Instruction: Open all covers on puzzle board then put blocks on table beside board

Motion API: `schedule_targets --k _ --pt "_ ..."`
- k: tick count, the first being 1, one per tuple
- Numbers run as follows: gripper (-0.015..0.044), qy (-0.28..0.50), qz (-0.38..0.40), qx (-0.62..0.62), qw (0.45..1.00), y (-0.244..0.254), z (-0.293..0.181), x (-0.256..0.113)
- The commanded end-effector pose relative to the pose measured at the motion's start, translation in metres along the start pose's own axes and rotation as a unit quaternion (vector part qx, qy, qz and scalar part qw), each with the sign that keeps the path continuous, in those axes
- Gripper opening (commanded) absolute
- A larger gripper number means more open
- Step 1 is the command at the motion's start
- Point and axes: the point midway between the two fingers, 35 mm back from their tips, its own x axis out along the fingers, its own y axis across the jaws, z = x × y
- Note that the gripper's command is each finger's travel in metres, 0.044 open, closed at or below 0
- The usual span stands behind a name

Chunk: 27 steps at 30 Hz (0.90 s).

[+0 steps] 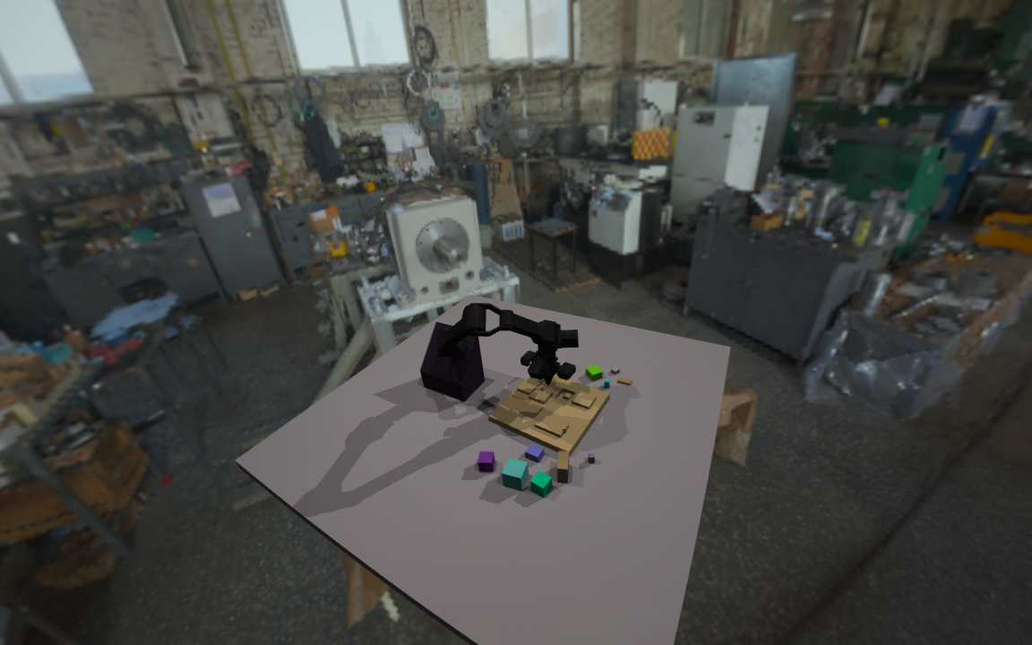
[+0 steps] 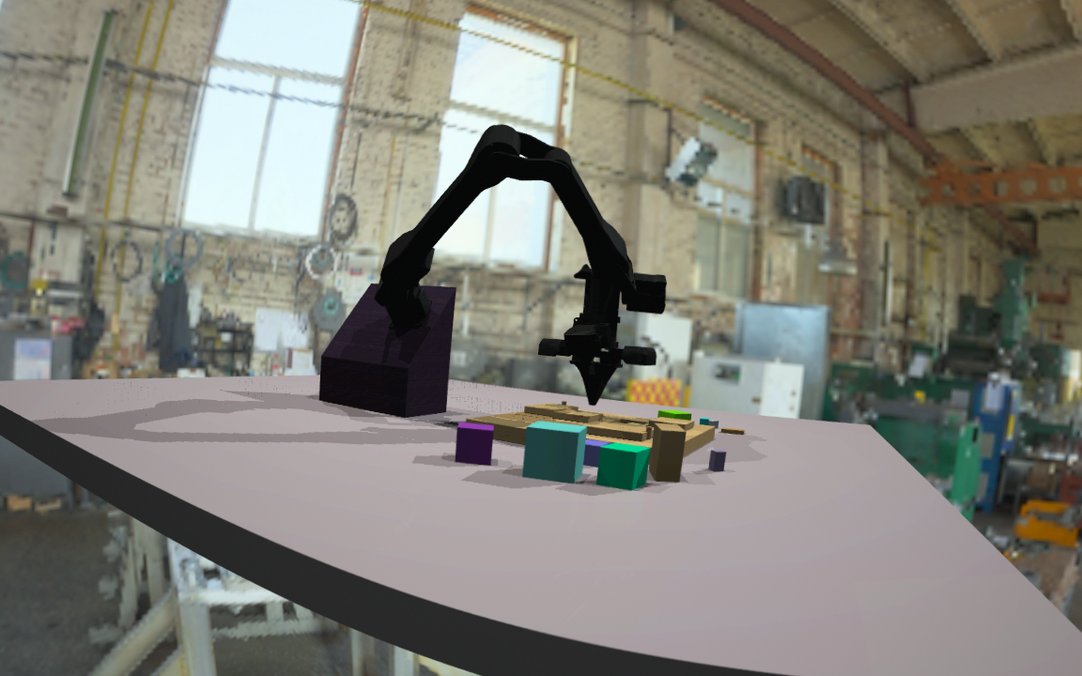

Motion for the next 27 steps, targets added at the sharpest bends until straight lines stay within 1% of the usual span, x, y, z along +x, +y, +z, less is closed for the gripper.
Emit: schedule_targets --k 1,14,27 --pt "0.0000 -0.003 0.000 -0.005 1.000 -0.002 0.000 0.005" --pt "0.0000 -0.004 0.000 -0.005 1.000 -0.003 0.000 0.018" --pt "0.0000 -0.004 -0.001 -0.005 1.000 -0.001 0.011 0.017"
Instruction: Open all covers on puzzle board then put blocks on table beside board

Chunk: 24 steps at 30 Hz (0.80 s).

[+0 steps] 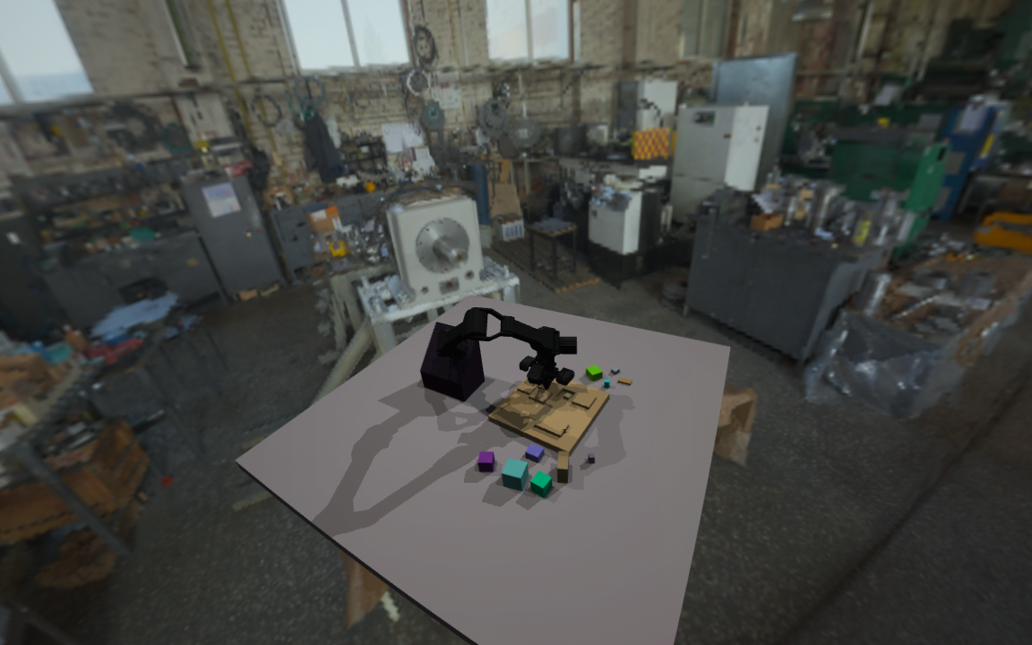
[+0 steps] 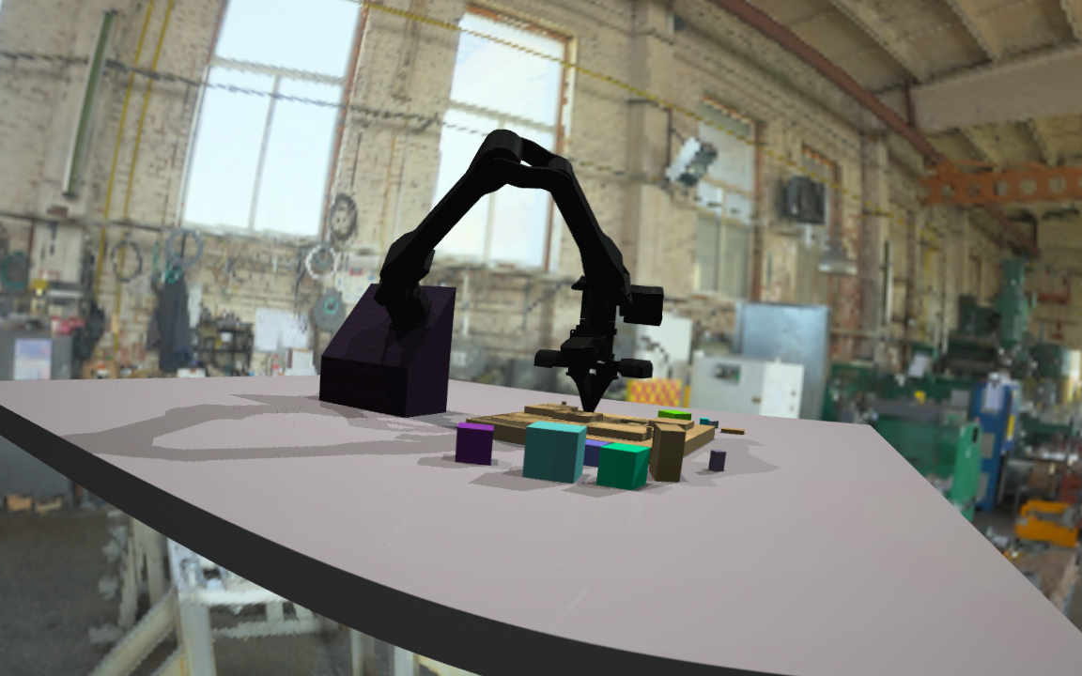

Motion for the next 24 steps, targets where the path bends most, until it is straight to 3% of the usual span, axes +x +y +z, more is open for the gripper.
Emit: schedule_targets --k 1,24 --pt "0.0000 -0.001 0.004 0.000 1.000 0.002 0.006 -0.002" --pt "0.0000 0.000 0.004 -0.001 1.000 0.004 0.029 -0.002"
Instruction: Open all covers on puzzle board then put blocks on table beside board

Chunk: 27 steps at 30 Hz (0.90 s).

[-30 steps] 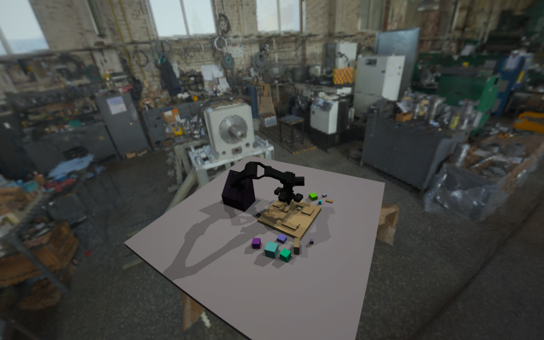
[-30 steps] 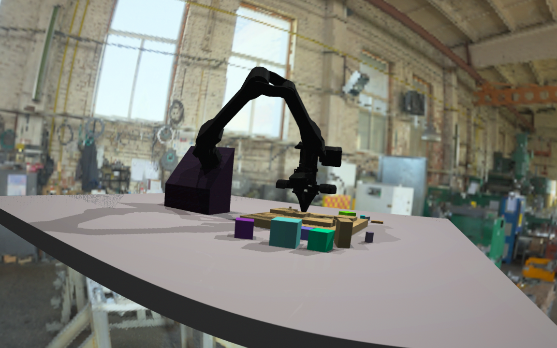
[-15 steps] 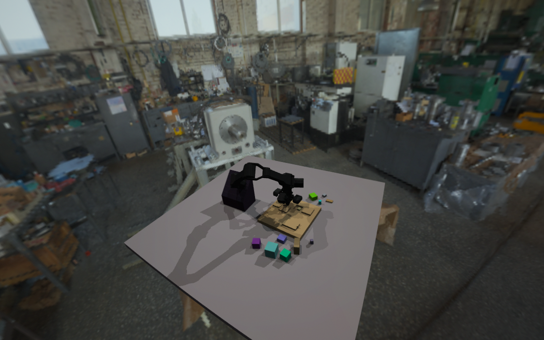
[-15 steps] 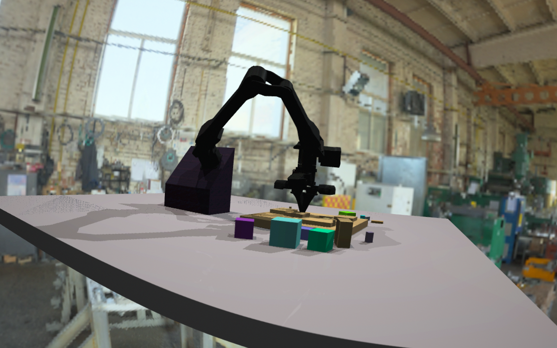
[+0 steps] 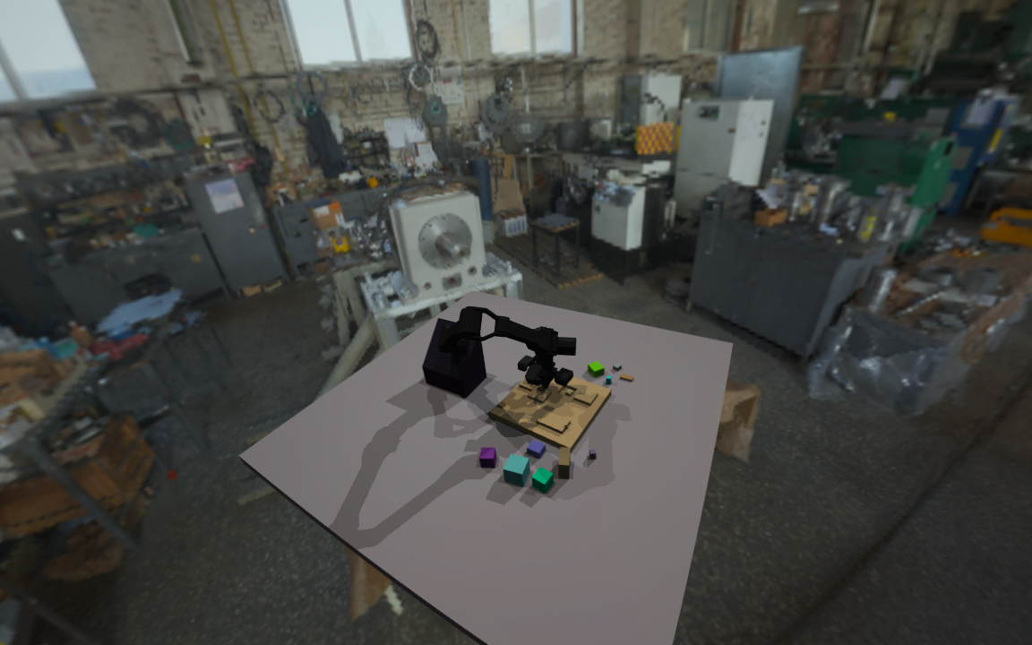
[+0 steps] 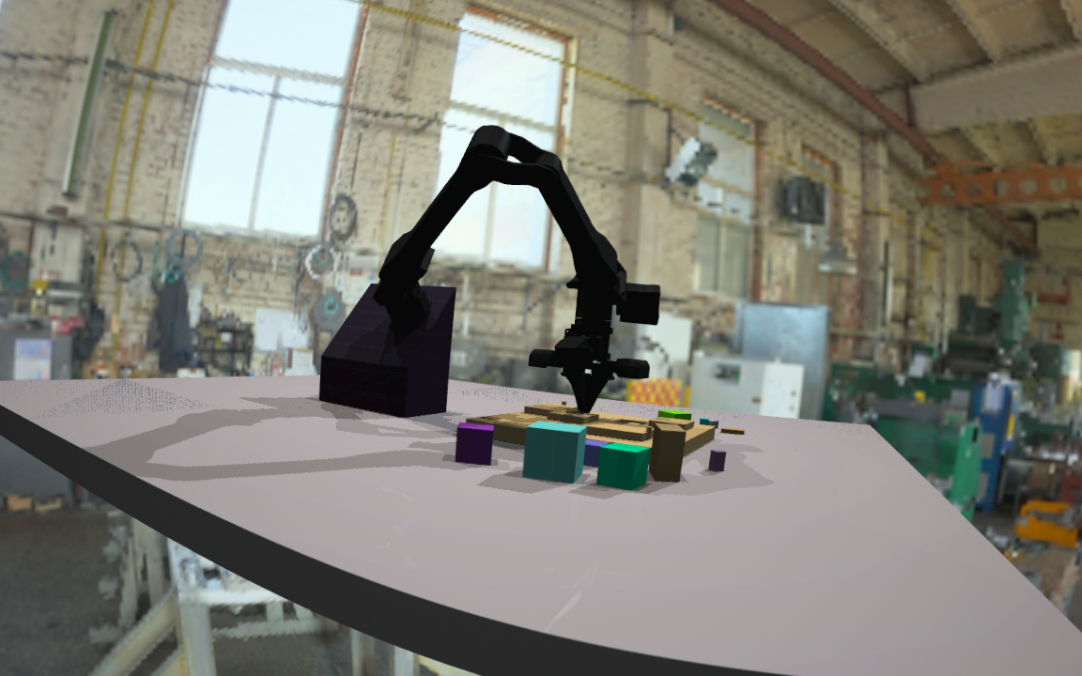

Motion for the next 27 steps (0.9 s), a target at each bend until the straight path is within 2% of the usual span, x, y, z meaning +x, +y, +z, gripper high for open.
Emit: schedule_targets --k 1,27 --pt "0.0000 -0.002 0.005 0.001 1.000 0.002 0.006 -0.002" --pt "0.0000 -0.003 0.005 0.001 1.000 0.002 0.033 -0.002"
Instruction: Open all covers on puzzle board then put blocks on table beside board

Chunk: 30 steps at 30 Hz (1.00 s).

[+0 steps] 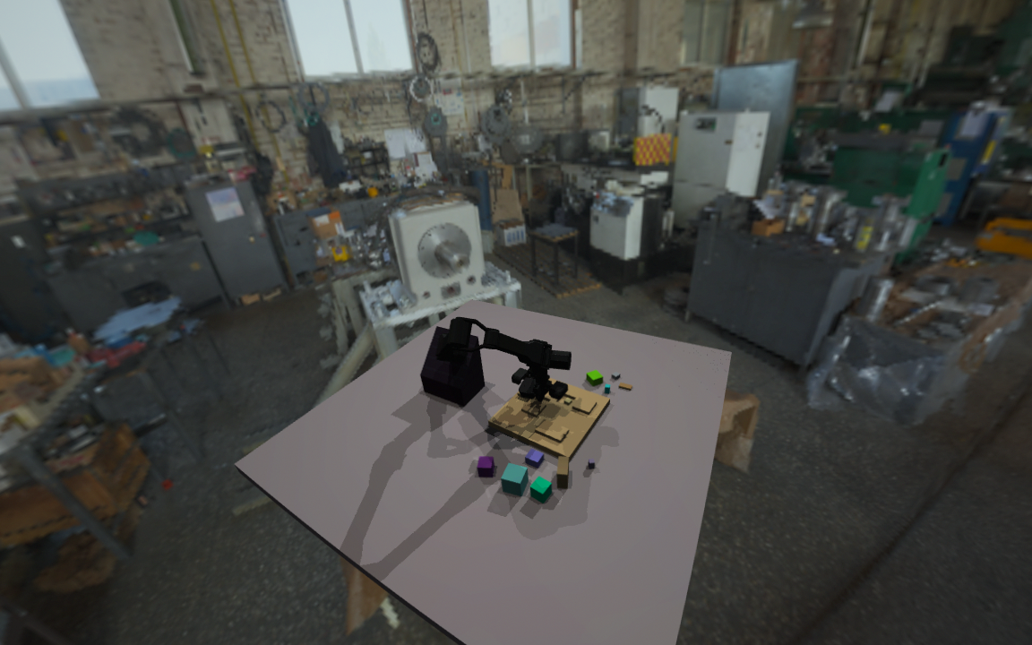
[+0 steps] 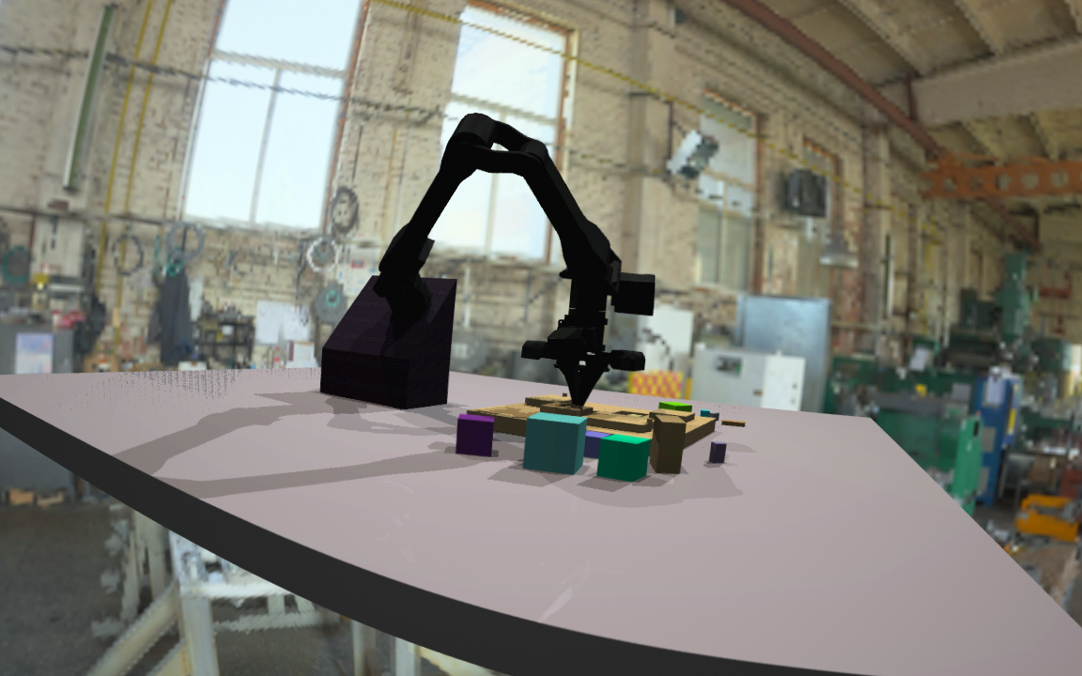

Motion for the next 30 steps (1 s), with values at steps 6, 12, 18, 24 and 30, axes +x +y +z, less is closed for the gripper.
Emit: schedule_targets --k 6,12,18,24,30 --pt "0.0000 -0.003 0.004 0.001 1.000 0.001 0.012 -0.002" --pt "0.0000 -0.004 0.004 0.001 1.000 0.000 0.018 -0.001" --pt "0.0000 -0.004 0.004 0.001 1.000 0.000 0.023 -0.001" --pt "0.0000 -0.005 0.004 0.001 1.000 -0.001 0.029 -0.001" --pt "0.0000 -0.005 0.004 0.001 1.000 -0.001 0.030 -0.007"
